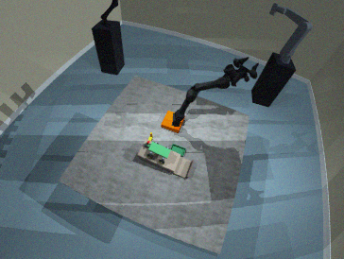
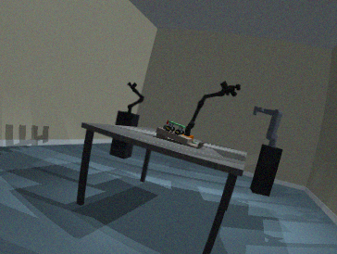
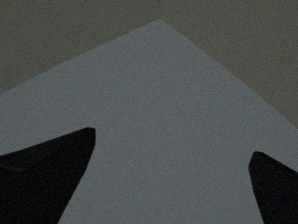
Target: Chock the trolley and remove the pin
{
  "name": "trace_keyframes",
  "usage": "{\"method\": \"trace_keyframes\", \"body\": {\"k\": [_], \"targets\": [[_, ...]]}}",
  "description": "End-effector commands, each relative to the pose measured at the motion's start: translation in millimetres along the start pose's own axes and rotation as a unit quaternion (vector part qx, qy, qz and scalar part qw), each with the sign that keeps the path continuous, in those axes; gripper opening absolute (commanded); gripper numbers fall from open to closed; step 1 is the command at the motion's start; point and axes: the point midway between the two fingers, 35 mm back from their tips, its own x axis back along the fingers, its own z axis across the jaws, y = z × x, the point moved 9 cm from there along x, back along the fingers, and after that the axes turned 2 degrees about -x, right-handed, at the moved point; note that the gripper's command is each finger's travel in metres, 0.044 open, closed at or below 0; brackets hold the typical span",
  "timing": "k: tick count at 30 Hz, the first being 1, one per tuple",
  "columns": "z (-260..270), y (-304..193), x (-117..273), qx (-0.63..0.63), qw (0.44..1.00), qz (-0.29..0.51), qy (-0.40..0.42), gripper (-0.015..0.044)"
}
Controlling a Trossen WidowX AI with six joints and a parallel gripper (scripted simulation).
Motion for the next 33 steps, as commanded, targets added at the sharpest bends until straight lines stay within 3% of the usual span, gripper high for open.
{"method": "trace_keyframes", "body": {"k": [1,8,21,33], "targets": [[0.7,0.1,0.4,-0.001,1.0,-0.001,0.001,0.0374],[43.0,2.6,29.8,-0.084,0.993,-0.031,0.081,0.019],[128.9,-3.4,135.8,-0.29,0.908,-0.043,0.3,0.019],[171.2,-22.3,254.4,-0.445,0.747,0.066,0.489,0.019]]}}
